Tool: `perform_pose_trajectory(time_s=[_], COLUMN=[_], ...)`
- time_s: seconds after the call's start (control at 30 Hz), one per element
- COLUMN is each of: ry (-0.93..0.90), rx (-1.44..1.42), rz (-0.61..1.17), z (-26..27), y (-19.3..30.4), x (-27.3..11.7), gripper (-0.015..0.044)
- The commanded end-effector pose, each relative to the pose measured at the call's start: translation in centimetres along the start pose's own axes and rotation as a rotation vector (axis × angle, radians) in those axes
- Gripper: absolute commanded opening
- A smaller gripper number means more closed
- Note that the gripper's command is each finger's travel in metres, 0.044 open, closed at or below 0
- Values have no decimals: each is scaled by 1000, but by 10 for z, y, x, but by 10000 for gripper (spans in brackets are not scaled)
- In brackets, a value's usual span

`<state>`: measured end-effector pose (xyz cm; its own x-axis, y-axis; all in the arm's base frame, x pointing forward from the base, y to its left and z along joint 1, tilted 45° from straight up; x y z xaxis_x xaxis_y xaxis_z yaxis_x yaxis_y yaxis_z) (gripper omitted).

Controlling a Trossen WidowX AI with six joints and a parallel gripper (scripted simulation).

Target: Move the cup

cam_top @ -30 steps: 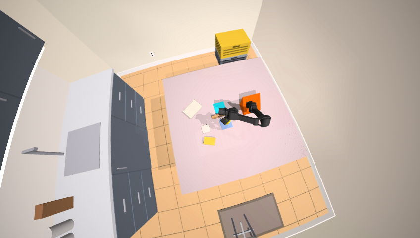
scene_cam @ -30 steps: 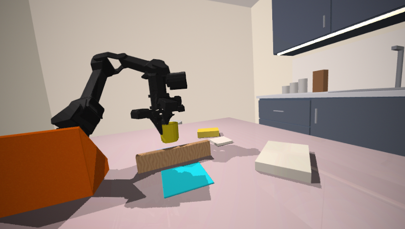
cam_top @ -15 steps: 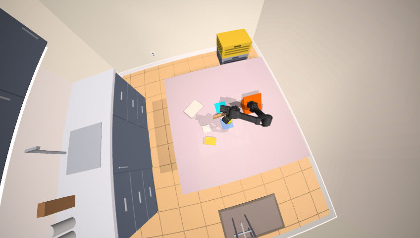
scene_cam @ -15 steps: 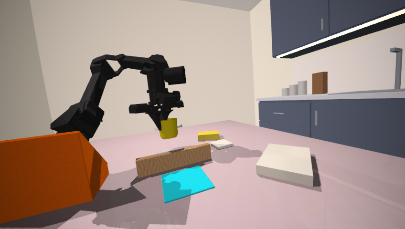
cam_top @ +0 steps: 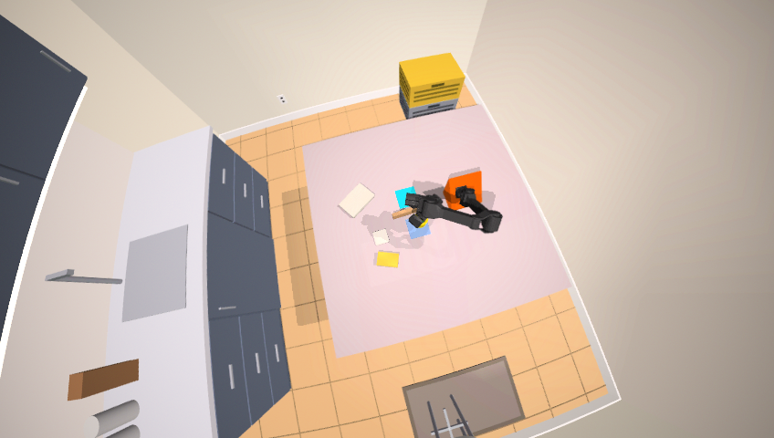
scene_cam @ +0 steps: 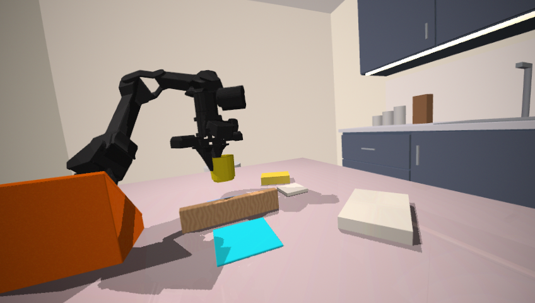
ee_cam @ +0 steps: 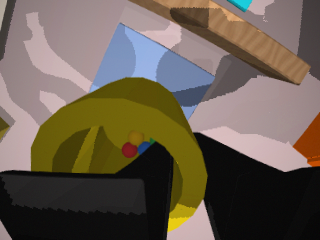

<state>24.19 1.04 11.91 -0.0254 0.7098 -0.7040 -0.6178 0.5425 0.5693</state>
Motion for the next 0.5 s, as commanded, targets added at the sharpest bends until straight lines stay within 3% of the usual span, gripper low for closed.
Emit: perform_pose_trajectory(time_s=[0.0, 0.47], ry=[1, 4], rx=[-1, -6], rz=[-1, -6], z=[-3, -20], y=[-4, -33], x=[0, -1], gripper=[0, 0])
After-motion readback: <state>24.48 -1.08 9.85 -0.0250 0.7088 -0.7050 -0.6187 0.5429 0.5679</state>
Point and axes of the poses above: the point midway between the two fingers, 35 mm back from their tips, its own x axis out along the fingers, its own z axis across the jaws, y = z × x, the point moved 4 cm from there along -x, back along the fingers, and after that the axes turned 6 degrees about -x, right-handed, at the moved point
